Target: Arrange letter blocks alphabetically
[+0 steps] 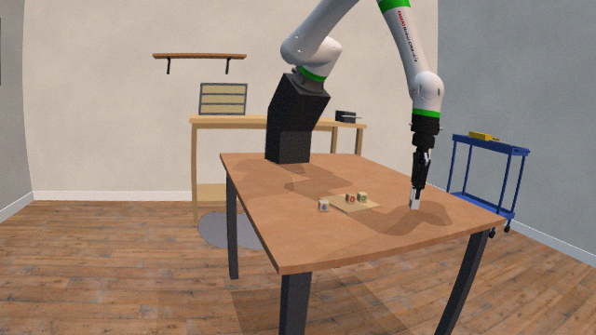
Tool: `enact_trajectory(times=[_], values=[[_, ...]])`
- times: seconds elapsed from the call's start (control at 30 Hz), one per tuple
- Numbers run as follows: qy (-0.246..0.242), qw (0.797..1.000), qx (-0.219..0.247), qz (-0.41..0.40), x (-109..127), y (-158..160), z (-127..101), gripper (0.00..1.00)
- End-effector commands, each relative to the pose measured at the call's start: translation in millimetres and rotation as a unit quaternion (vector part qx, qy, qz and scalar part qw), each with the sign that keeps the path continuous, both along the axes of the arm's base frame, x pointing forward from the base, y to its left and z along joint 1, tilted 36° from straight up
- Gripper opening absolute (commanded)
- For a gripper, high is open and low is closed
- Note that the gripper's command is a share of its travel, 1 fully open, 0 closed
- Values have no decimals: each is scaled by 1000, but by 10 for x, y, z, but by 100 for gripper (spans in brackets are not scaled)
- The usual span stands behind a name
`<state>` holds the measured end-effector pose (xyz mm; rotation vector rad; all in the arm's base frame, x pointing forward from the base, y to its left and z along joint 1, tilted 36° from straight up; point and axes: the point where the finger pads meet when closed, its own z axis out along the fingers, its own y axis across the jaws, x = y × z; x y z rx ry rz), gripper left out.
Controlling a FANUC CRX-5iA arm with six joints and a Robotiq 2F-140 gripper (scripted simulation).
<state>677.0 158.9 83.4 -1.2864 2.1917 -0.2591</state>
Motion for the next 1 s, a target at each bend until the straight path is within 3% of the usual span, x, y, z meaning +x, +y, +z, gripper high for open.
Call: enact_trajectory(times=[0.0,0.73,0.97], values=[[0,1000,0,0,1,0,1,13],[0,1000,0,0,-2,0,5,13],[0,1000,0,0,-84,-17,122,13]])
